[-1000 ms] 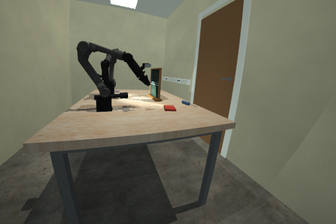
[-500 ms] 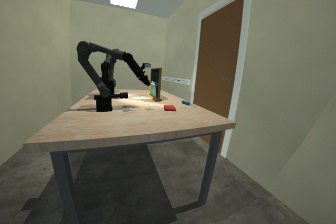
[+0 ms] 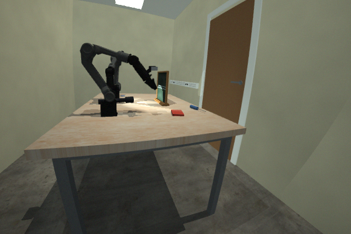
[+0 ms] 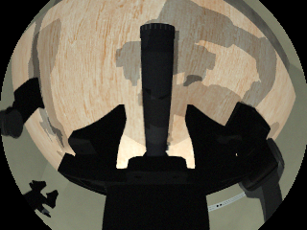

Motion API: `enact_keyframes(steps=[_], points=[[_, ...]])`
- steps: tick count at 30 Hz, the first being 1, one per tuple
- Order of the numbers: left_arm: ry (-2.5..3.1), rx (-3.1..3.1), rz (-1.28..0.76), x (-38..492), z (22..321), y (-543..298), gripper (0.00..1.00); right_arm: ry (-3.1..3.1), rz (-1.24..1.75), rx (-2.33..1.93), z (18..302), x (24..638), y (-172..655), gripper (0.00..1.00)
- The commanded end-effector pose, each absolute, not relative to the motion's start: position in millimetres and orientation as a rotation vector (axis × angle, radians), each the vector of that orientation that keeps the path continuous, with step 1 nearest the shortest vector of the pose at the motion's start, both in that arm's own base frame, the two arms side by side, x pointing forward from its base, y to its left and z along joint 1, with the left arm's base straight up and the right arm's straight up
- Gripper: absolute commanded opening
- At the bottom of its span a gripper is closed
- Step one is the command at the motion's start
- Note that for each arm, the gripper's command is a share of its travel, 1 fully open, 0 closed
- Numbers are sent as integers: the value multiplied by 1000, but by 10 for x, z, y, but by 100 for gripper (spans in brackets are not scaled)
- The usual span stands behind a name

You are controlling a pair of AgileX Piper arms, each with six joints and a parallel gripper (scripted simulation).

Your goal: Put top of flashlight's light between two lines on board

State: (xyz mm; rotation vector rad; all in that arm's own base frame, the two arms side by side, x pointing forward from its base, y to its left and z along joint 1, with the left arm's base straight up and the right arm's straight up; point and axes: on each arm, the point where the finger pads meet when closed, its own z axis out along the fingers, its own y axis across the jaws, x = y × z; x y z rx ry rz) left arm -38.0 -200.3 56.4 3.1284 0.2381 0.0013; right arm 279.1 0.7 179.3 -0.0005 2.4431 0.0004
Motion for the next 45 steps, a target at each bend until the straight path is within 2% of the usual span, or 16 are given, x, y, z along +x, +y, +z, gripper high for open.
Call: enact_keyframes(steps=[1,27,28,45], points=[[238,3127,0,-381,547,-2006,100,2442,0,0,1797,2793,7,100],[230,3126,-3,-384,250,-2005,100,2442,0,0,1797,2793,7,100],[230,3127,-3,-383,250,-2004,37,2442,0,0,1797,2793,7,100],[231,3131,-1,-382,239,-1995,37,2442,2,2,1798,2795,6,100]])
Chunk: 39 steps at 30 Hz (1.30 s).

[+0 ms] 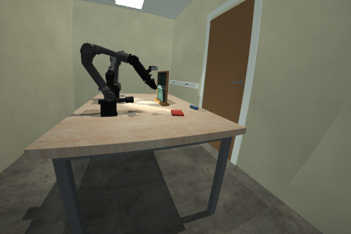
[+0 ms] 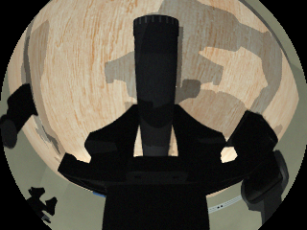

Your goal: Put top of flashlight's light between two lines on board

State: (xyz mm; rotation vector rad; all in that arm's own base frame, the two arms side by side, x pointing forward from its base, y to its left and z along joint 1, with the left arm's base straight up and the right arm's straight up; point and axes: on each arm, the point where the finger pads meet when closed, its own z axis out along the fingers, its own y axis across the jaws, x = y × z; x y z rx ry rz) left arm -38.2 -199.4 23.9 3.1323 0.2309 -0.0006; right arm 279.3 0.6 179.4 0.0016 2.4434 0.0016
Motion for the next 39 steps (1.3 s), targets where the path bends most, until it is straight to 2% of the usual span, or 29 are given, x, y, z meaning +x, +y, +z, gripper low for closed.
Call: enact_keyframes(steps=[1,14,39], points=[[231,3132,-1,-382,239,-1995,37,2442,2,2,1798,2795,6,100],[231,3132,0,-381,237,-1994,37,2421,27,-33,1822,2878,102,100],[231,3132,0,-381,237,-1994,37,2066,306,-348,2189,3735,1570,100]])
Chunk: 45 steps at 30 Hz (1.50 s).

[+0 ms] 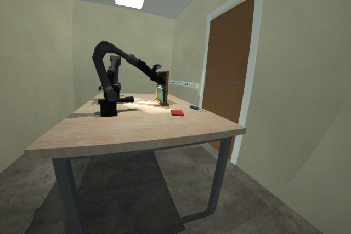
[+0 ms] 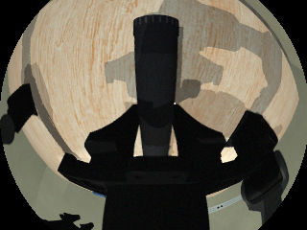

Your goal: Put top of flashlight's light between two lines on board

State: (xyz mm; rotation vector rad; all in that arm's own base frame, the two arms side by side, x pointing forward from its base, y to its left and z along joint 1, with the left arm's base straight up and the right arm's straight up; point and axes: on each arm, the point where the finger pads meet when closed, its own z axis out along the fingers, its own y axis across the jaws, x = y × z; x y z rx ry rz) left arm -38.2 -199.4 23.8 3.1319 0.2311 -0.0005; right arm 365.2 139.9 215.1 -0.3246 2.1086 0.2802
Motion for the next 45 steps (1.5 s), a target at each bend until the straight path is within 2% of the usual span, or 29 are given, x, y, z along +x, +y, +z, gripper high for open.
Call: enact_keyframes(steps=[1,11,17,25,45], points=[[231,3132,0,-381,237,-1994,37,2062,306,-347,2197,3739,1573,100],[231,3132,0,-381,237,-1994,37,1997,339,-377,2244,3829,1868,100],[231,3132,0,-381,237,-1994,37,1898,369,-432,2289,3904,2327,100],[231,3132,0,-381,237,-1994,37,1925,358,-420,2273,3892,2205,100],[231,3132,0,-381,237,-1994,37,1788,378,-425,2296,3932,2881,100]])
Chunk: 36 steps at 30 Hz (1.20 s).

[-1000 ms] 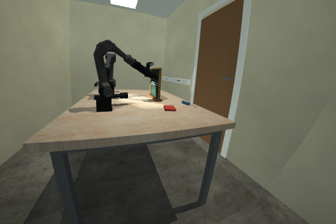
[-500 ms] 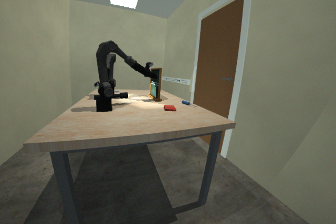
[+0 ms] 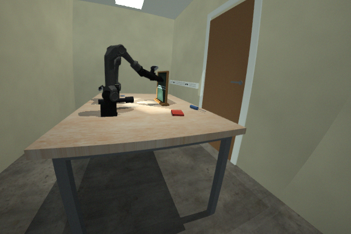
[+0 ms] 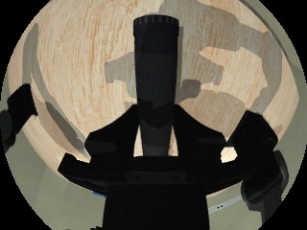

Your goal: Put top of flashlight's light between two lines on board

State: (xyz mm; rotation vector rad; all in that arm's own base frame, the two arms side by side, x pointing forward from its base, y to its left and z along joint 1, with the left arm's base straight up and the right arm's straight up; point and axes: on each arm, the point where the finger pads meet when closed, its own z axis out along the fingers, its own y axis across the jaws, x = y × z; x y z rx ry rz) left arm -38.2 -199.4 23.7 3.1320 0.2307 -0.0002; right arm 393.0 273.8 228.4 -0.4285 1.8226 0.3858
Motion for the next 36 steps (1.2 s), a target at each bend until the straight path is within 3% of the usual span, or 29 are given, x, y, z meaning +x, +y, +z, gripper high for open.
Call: enact_keyframes(steps=[1,7,36], points=[[231,3132,0,-381,237,-1994,37,1769,375,-425,2289,3922,2972,100],[231,3132,0,-381,237,-1994,37,1696,340,-415,2266,3864,3300,100],[231,3133,-1,-382,239,-1993,37,1693,349,-422,2247,3837,3348,100]])
